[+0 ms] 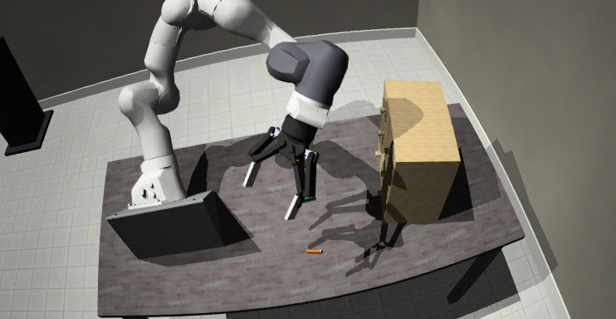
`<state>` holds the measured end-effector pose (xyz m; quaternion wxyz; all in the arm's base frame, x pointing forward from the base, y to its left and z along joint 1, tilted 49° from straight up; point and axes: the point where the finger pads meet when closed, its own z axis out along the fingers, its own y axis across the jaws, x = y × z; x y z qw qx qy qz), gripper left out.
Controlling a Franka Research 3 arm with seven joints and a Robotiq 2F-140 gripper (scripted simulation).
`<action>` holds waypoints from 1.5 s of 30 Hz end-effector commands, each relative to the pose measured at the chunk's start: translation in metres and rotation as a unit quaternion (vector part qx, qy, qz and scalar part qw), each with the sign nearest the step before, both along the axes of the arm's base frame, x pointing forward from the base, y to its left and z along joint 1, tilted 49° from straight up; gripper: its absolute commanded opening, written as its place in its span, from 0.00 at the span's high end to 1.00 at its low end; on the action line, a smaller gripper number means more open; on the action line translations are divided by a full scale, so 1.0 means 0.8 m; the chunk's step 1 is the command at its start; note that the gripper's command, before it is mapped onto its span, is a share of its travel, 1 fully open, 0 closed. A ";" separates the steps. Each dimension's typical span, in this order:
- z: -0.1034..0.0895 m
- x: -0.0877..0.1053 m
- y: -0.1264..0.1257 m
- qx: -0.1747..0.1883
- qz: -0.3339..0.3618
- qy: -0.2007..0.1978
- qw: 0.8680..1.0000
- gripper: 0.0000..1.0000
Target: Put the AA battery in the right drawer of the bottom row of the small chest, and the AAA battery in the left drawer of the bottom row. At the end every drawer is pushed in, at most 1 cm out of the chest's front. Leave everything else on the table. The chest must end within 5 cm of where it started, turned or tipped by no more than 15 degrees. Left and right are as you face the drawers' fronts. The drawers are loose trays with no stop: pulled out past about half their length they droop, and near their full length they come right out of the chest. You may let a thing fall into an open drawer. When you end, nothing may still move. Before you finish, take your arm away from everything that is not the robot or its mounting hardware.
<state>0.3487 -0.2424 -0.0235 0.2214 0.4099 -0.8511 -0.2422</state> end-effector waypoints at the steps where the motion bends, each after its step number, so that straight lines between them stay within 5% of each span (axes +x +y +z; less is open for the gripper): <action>1: 0.000 0.000 0.000 0.000 0.000 0.000 1.000 0.00; 18: 0.001 0.001 0.001 0.000 -0.004 0.000 1.000 0.00; 21: 0.054 0.033 0.031 0.017 -0.153 -0.006 0.988 0.00; 22: 0.054 0.033 0.031 0.018 -0.155 -0.006 0.988 0.00; 23: 0.091 0.058 0.048 0.032 -0.196 -0.008 0.980 0.00; 25: 0.091 0.058 0.048 0.037 -0.238 -0.008 0.970 0.00; 26: 0.132 0.086 0.064 0.053 -0.266 -0.014 0.963 0.00; 29: 0.133 0.087 0.064 0.062 -0.316 -0.008 0.947 0.00; 30: 0.175 0.113 0.075 0.082 -0.347 -0.015 0.934 0.00; 34: 0.175 0.113 0.075 0.089 -0.375 -0.007 0.923 0.00; 35: 0.205 0.131 0.082 0.109 -0.412 -0.006 0.905 0.00; 37: 0.221 0.139 0.084 0.119 -0.429 -0.005 0.896 0.00; 45: 0.223 0.141 0.085 0.121 -0.431 -0.005 0.894 0.00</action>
